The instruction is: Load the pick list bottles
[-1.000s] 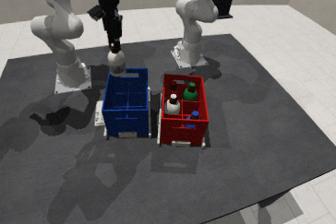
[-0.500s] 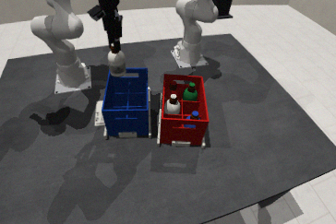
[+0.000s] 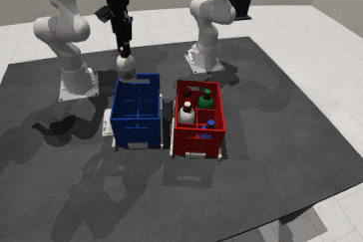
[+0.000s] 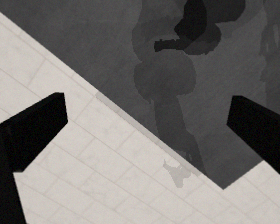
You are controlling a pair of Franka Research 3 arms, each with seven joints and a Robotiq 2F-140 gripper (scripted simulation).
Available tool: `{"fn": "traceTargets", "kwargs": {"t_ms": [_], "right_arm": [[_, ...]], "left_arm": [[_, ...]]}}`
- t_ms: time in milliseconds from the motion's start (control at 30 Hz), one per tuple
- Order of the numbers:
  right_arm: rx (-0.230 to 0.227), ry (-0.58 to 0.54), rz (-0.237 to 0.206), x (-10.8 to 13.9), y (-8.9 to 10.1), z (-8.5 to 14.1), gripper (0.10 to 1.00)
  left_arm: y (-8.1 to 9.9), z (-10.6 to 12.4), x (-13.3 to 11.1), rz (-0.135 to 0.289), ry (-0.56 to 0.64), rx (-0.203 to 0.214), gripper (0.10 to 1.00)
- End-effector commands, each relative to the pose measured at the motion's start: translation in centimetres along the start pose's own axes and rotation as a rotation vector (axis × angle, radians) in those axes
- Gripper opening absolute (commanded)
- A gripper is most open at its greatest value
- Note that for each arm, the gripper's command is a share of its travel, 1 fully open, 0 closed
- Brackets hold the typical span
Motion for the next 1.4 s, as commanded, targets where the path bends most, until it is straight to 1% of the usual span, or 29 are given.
{"fn": "traceTargets", "kwargs": {"t_ms": [0, 767, 1367], "right_arm": [[0.0, -0.004, 0.004, 0.1, 0.0, 0.0, 1.0], [0.0, -0.004, 0.004, 0.1, 0.0, 0.0, 1.0], [0.0, -0.004, 0.004, 0.1, 0.0, 0.0, 1.0]], "left_arm": [[0.4, -0.3, 0.1, 0.009, 0.003, 0.005, 0.099], [0.4, -0.3, 0.1, 0.009, 0.003, 0.005, 0.099], [-1.2, -0.3, 0.3, 0.009, 0.003, 0.005, 0.099]]}}
Point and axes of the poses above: on each arm, the point where the finger pads meet when closed, its own y axis back along the fingers, its own z axis across the jaws, x = y × z, the point moved 5 cm from there along y, back along the fingers, and after that the axes turned 3 degrees about -y, right-handed, at the moved point
